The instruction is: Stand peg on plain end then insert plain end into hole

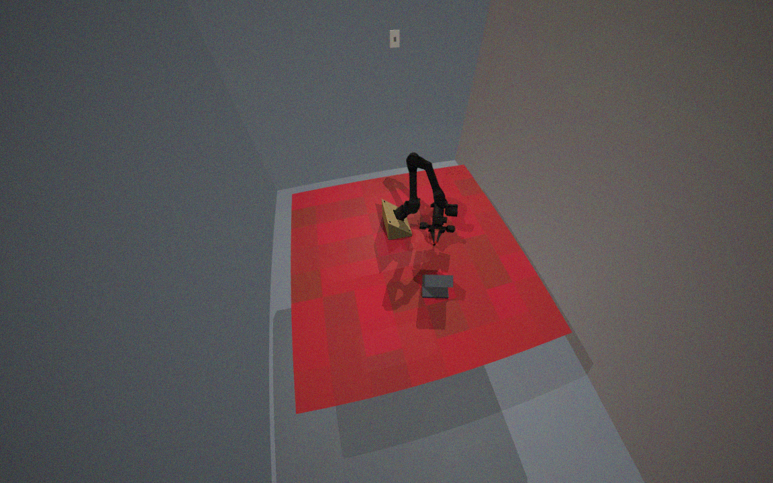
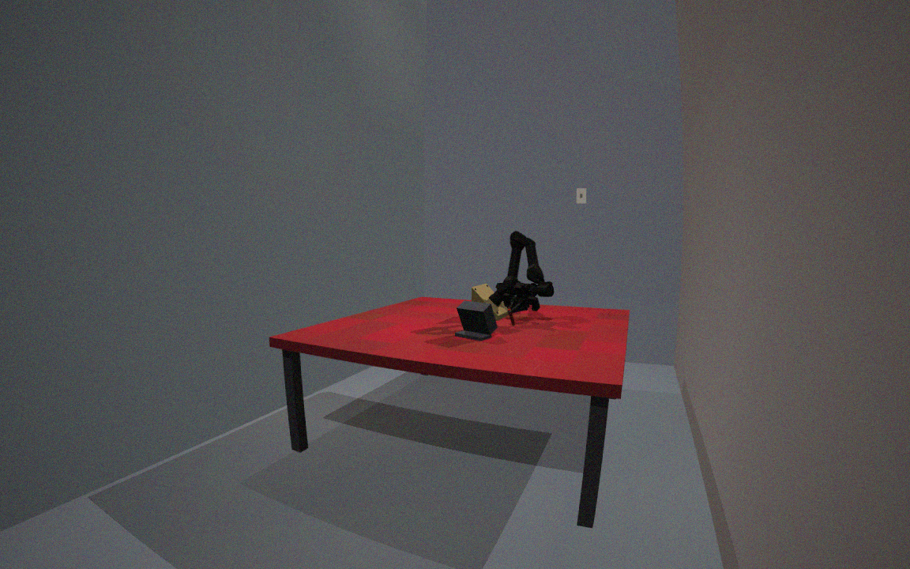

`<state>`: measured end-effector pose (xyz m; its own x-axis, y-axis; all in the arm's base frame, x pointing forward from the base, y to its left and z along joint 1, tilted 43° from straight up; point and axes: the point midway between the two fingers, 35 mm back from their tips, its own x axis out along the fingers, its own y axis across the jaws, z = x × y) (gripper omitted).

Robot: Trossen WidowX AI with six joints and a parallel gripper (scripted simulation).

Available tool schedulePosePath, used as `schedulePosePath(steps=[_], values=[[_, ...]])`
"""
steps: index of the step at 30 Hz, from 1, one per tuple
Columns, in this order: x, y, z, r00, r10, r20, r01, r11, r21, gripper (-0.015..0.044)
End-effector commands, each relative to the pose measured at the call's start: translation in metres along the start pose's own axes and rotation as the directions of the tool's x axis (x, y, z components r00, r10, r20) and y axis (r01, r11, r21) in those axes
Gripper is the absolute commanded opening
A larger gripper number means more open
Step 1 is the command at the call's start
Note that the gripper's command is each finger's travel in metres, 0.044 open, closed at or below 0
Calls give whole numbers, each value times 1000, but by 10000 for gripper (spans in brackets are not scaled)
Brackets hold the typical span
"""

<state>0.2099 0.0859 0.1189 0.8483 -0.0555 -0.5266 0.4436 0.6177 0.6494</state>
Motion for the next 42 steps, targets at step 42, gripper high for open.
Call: schedulePosePath(steps=[42], values=[[-18, -3, -12, 979, -6, 203, 6, 1000, -2, 51]])
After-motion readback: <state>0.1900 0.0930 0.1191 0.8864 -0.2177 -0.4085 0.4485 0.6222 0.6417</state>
